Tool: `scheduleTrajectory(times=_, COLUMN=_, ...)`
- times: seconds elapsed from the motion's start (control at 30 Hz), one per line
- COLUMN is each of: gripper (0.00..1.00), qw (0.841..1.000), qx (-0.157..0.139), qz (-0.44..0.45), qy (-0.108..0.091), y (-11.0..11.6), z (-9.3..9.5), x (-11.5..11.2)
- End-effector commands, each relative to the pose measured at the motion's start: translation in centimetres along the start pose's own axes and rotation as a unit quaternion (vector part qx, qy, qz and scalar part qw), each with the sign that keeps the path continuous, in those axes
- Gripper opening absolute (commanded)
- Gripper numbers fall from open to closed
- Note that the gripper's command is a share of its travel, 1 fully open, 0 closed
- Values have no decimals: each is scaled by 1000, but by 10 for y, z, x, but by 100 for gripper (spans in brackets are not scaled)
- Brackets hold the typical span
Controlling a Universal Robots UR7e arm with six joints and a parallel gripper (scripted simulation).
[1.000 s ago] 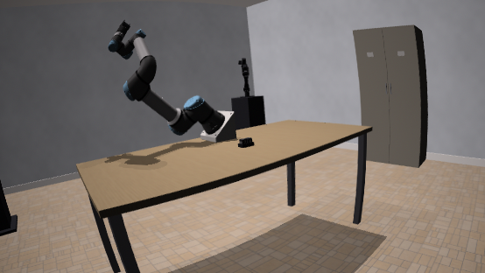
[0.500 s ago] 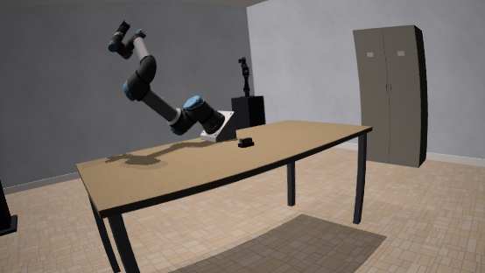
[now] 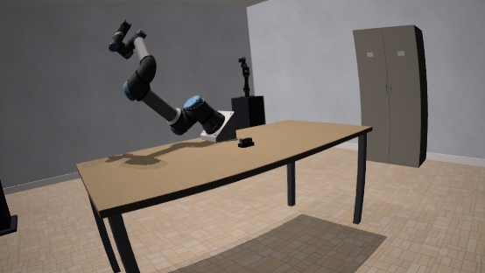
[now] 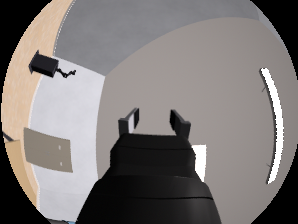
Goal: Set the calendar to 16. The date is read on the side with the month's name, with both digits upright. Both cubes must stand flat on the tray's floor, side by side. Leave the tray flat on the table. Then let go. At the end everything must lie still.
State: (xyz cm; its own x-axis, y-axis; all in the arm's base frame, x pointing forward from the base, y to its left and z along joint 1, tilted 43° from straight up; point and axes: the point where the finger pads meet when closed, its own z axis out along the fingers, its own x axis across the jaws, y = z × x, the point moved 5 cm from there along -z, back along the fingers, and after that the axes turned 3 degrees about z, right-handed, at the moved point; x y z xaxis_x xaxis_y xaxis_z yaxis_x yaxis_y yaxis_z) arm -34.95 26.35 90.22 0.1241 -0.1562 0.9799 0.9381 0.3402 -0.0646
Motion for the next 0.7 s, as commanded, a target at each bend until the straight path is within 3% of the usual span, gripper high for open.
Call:
scheduleTrajectory(times=0.0, gripper=100, qw=1000, qx=-6, qz=2, qy=-4, y=3, z=5, x=-5)
scheduleTrajectory(times=0.3, gripper=100, qw=999, qx=-39, qz=12, qy=-26, y=23, z=29, x=-29)
scheduleTrajectory(times=0.67, gripper=100, qw=992, qx=-103, qz=34, qy=-62, y=66, z=69, x=-74)
